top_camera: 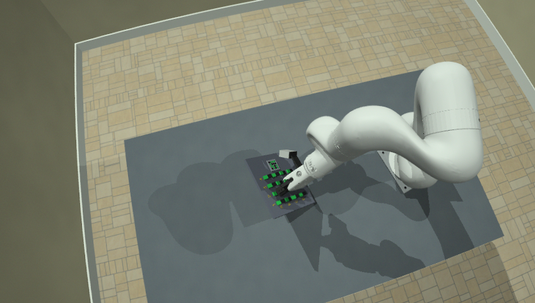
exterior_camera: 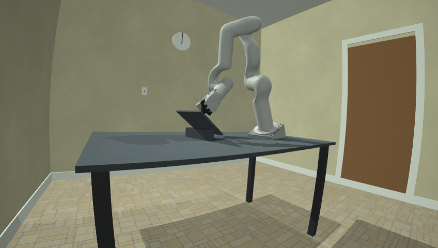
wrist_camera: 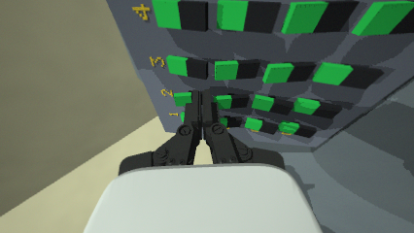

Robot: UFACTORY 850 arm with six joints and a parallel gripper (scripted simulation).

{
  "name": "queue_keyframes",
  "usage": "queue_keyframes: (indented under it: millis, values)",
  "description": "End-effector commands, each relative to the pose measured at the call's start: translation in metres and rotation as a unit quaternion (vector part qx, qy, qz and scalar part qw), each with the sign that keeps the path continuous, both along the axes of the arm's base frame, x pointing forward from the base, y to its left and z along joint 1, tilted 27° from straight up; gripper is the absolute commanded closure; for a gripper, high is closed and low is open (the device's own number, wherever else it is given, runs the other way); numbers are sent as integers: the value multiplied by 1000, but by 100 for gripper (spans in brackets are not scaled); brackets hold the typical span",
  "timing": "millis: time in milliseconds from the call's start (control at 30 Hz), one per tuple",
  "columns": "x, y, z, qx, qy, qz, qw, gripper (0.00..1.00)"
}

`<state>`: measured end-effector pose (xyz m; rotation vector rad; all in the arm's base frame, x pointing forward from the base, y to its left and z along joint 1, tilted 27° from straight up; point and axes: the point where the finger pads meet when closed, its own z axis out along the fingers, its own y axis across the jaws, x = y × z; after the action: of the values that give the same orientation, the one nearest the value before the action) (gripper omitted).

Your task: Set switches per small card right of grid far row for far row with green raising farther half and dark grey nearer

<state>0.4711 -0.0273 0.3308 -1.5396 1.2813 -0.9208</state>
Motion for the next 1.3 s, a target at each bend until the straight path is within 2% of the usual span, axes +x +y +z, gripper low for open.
queue_keyframes:
  millis: [0, 200, 467, 667, 1133, 1267]
  values:
    - [0, 0, 1, 0, -1, 0, 1000, 100]
    - [-2, -1, 1, 0, -1, 0, 1000, 100]
    - [-21, -4, 8, 0, -1, 0, 1000, 100]
    - [-26, -5, 10, 0, -1, 0, 1000, 100]
    - [-26, -6, 10, 0, -1, 0, 1000, 100]
    - [-22, -25, 10, 0, -1, 0, 1000, 100]
